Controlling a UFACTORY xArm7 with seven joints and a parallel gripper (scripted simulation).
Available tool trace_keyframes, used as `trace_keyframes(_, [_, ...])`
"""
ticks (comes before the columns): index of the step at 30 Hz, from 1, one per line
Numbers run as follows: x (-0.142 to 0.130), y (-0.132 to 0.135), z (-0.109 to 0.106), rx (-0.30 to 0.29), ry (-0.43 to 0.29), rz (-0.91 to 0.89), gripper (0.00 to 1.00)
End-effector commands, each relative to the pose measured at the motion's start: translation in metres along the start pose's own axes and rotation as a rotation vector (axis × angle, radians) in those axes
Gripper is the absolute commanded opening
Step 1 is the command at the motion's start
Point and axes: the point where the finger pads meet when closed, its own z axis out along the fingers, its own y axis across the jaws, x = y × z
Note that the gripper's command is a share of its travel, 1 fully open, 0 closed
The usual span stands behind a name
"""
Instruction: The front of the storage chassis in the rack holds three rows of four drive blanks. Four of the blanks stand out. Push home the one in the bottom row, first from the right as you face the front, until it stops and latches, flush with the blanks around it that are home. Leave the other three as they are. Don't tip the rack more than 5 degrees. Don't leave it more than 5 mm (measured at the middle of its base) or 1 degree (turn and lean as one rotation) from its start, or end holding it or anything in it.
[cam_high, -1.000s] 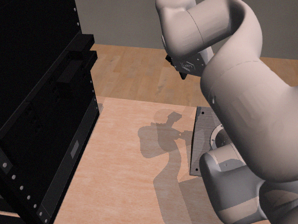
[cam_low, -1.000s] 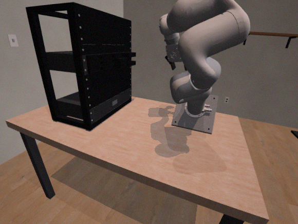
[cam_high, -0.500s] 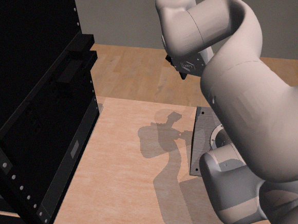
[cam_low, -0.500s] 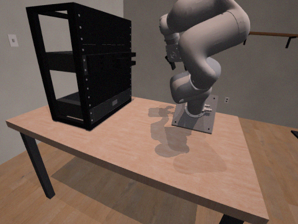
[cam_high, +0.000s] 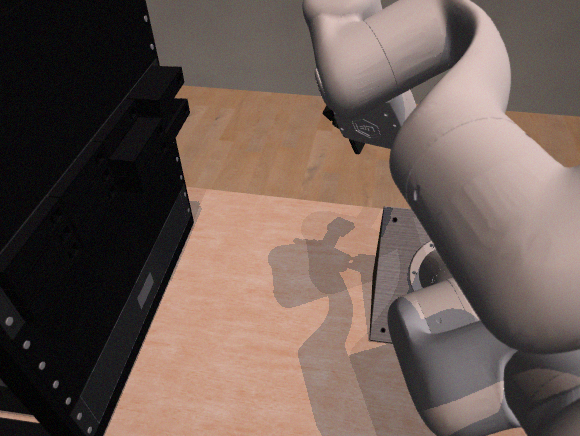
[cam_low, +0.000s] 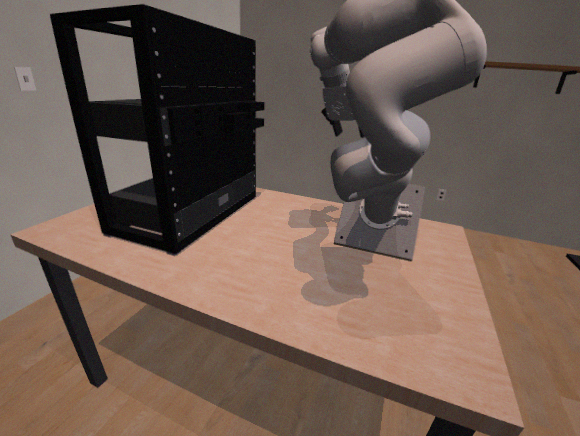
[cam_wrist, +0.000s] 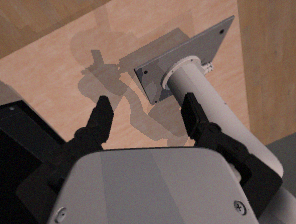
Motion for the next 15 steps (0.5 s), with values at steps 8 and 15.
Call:
trace_keyframes(8, [0.012, 0.0, 0.003, -0.003, 0.022, 0.022, 1.0])
trace_keyframes(15, [0.036, 0.002, 0.012, -0.013, 0.065, 0.061, 1.0])
